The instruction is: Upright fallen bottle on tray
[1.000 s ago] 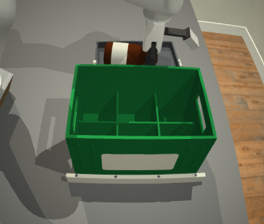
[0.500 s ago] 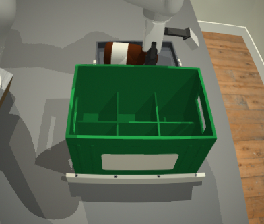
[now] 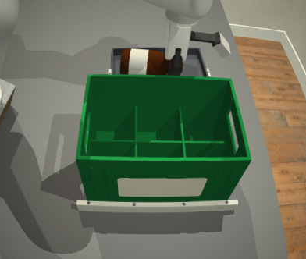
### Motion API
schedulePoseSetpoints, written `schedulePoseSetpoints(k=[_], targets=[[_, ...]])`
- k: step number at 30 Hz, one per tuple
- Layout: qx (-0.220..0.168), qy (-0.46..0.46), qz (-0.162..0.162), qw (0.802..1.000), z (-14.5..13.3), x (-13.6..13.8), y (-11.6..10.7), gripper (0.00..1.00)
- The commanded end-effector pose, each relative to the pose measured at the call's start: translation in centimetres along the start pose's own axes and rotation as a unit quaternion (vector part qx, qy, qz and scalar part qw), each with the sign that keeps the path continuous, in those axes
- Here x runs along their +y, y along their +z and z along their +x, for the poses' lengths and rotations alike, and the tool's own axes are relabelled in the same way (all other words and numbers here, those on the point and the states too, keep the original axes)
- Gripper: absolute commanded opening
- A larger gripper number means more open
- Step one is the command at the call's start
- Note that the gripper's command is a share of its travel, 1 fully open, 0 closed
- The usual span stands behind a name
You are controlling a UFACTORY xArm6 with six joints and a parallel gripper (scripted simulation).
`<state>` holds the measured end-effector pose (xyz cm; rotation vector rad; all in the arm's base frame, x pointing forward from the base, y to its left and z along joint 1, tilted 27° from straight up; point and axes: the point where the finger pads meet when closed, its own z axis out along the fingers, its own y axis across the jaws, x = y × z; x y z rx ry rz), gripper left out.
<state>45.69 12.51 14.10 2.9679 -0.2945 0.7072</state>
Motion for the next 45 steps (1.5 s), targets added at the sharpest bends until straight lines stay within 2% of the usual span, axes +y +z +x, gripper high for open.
schedulePoseSetpoints(k=[1, 21, 45], targets=[[0.002, 0.0, 0.001, 1.0, 0.1, -0.1, -0.1, 0.0], [0.002, 0.0, 0.001, 1.0, 0.1, -0.1, -0.9, 0.0], [0.002, 0.0, 0.001, 1.0, 0.1, -0.1, -3.3, 0.0]])
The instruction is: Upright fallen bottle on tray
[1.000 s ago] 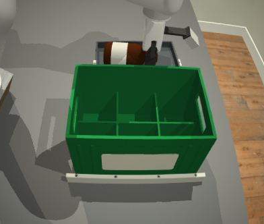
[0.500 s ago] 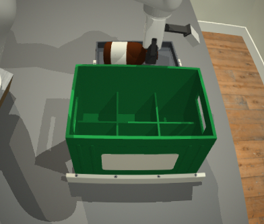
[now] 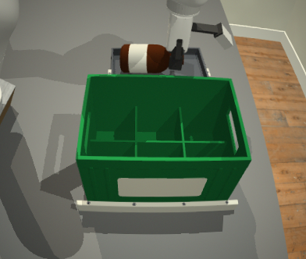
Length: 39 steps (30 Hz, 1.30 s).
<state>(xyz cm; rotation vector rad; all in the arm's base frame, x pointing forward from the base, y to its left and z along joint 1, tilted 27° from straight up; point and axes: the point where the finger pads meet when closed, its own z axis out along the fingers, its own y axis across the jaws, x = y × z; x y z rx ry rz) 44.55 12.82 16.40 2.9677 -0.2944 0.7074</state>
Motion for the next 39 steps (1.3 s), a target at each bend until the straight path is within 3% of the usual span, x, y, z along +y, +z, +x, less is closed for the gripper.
schedulePoseSetpoints(k=[1, 39], targets=[[0.001, 0.0, 0.001, 1.0, 0.1, -0.1, -0.9, 0.0], [0.001, 0.0, 0.001, 1.0, 0.1, -0.1, -7.1, 0.0]])
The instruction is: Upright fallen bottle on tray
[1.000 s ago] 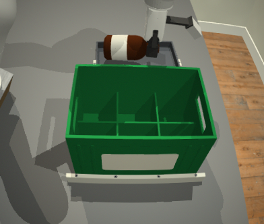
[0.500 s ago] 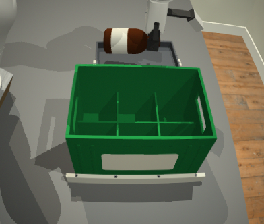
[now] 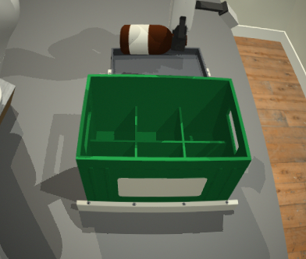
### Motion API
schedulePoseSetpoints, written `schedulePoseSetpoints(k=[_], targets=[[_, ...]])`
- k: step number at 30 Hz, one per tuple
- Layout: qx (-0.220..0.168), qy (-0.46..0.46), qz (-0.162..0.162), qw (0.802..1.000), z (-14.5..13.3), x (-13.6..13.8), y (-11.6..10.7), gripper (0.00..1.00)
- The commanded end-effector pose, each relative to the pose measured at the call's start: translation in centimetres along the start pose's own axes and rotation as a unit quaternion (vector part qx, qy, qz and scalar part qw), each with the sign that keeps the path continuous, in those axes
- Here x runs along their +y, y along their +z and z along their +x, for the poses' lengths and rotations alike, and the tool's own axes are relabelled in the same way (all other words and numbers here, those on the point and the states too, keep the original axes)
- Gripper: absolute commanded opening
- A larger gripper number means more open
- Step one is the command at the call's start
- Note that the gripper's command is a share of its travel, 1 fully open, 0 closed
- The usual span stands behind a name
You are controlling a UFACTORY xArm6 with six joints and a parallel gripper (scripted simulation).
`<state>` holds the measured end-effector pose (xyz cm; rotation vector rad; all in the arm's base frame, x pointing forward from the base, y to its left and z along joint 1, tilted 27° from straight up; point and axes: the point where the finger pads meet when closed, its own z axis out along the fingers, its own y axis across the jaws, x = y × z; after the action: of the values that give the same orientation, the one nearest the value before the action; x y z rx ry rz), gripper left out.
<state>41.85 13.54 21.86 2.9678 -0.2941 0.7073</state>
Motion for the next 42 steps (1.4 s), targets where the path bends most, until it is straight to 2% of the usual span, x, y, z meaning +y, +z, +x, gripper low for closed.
schedulePoseSetpoints(k=[1, 17, 42], targets=[[0.001, 0.0, 0.001, 1.0, 0.1, -0.1, -1.0, 0.0], [0.001, 0.0, 0.001, 1.0, 0.1, 0.0, -3.5, 0.0], [0.001, 0.0, 0.001, 1.0, 0.1, 0.0, -6.1, 0.0]])
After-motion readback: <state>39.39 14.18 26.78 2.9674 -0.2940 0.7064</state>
